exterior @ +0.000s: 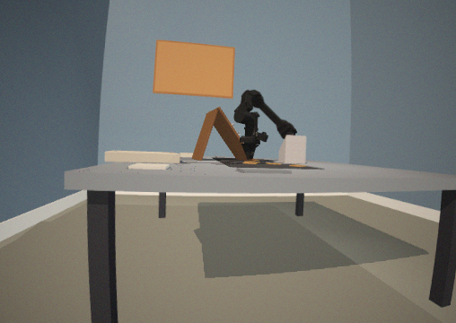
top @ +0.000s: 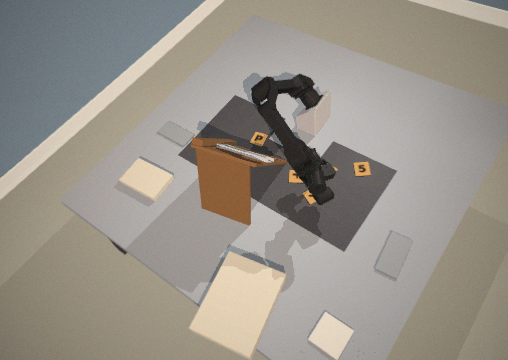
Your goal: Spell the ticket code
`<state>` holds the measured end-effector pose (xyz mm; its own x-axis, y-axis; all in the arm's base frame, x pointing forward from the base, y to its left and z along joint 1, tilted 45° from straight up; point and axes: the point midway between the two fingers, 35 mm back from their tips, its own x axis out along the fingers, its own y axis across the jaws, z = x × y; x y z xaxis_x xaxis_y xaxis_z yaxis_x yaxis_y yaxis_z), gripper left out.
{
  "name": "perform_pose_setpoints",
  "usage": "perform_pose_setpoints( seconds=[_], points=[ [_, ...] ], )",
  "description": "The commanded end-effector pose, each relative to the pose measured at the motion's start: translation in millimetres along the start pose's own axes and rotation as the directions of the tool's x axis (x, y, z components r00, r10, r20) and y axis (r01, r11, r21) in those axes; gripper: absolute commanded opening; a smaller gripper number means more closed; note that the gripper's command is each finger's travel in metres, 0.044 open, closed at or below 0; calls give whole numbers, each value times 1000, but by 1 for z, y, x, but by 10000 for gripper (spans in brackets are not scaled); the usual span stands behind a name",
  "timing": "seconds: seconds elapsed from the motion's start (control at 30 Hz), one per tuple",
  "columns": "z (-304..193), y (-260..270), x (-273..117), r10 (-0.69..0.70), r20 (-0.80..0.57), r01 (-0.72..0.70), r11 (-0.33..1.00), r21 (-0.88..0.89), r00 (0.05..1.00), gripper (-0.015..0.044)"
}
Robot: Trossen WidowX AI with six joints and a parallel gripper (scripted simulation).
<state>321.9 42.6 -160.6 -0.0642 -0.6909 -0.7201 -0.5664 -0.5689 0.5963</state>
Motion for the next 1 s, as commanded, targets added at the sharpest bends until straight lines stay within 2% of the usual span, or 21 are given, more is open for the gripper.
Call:
perform_pose_setpoints(
  seconds=[0.0, 0.3, 0.97],
  points=[
    [1, 1, 6, 6, -1, -6, 1000, -7, 1000, 340],
    [1, 2, 20, 7, -2, -7, 1000, -7, 1000, 340],
    [1, 2, 20, 7, -2, -7, 1000, -7, 1000, 340]
  ],
)
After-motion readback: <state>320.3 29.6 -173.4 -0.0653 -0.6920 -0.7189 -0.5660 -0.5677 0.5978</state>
